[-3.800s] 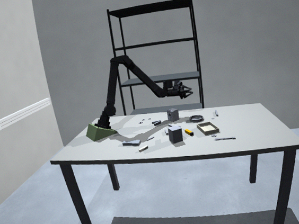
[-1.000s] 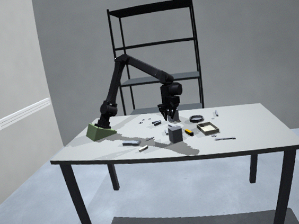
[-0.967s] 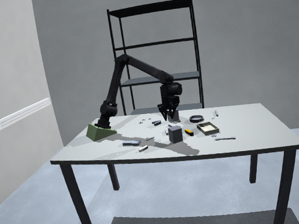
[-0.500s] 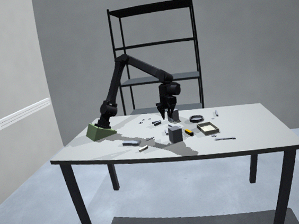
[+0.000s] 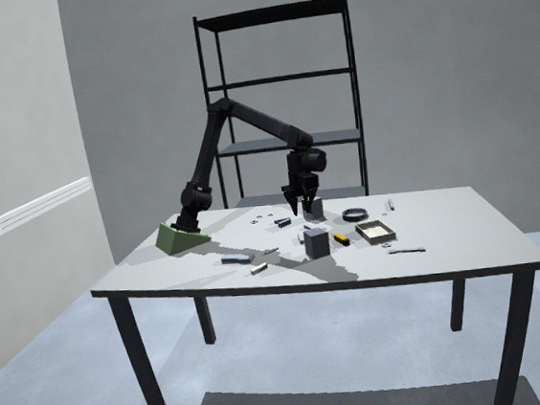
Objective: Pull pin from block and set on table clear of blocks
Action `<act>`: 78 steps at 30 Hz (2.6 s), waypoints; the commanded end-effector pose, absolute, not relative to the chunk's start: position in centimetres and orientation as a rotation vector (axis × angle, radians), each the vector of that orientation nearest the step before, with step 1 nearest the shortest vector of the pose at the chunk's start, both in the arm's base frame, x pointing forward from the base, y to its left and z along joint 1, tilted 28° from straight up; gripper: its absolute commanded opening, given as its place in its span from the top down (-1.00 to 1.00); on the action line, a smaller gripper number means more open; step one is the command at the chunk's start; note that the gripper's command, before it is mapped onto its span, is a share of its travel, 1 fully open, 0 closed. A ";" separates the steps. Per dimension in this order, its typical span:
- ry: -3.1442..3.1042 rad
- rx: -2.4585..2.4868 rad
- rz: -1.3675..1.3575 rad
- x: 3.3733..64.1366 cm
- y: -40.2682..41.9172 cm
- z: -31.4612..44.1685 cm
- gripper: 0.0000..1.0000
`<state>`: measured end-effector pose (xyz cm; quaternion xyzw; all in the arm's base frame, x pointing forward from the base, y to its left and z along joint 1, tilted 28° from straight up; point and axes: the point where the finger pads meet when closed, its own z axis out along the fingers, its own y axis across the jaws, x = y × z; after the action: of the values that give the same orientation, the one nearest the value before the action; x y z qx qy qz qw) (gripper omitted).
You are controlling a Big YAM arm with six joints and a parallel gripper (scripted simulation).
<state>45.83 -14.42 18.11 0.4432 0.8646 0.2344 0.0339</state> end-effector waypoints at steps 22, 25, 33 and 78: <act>2.600 1.407 0.720 48.0 -16.8 20.6 0.13; 2.601 1.406 0.720 48.0 -16.8 20.6 0.13; 2.608 1.398 0.720 47.8 -16.5 20.3 0.13; 2.645 1.358 0.721 46.8 -14.6 18.0 0.13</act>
<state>46.47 -15.36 18.45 0.4547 0.8583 0.2352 0.0338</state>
